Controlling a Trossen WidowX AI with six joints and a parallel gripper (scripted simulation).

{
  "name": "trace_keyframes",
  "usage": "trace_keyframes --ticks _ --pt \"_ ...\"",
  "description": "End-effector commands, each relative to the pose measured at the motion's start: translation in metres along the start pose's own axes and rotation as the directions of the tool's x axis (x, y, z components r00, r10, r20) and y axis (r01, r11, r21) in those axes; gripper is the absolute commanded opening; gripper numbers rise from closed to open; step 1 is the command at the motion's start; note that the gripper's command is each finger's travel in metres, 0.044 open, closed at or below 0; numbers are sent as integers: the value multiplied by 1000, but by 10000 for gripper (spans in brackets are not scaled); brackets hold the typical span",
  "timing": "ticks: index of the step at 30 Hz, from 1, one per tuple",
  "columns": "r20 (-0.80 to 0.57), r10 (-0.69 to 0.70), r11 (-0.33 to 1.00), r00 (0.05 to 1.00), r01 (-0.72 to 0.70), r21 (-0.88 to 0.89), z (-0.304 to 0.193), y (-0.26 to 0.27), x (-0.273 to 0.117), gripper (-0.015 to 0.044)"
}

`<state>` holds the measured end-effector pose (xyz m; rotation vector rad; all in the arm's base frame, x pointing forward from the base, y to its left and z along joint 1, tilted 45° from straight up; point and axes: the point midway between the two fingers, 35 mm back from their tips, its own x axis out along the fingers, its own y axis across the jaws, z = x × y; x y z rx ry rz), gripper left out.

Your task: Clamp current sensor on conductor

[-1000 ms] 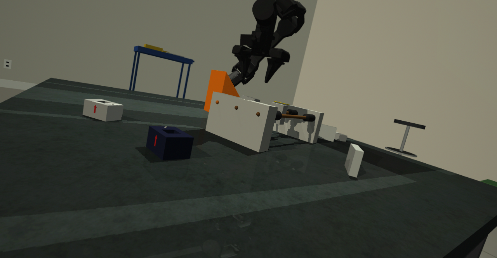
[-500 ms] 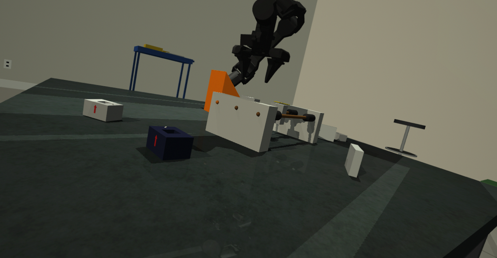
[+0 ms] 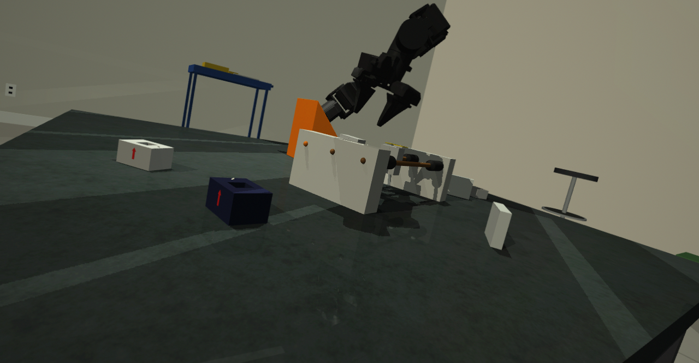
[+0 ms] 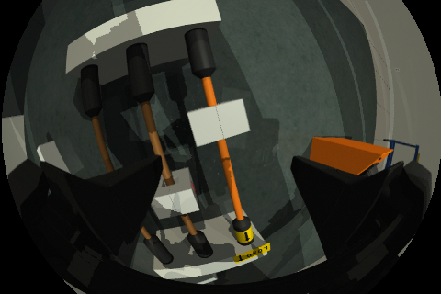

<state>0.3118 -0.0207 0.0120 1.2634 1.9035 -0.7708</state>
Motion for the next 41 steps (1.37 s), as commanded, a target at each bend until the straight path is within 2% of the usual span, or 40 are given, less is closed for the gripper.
trace_keyframes --ticks 1,5,10,35,37,40,41 --pt "231 -122 973 965 71 217 -39 18 -14 440" --pt "438 -168 923 883 -16 385 -79 29 -25 440" --pt "569 -156 880 807 -147 451 -108 35 -34 440" --pt "562 -156 891 812 -130 435 -111 35 -30 440" --pt "531 -162 901 832 -95 423 -104 34 -28 440" --pt "388 -164 941 907 26 337 -72 27 -20 440" --pt "490 -150 928 859 -49 370 -102 36 -25 440"
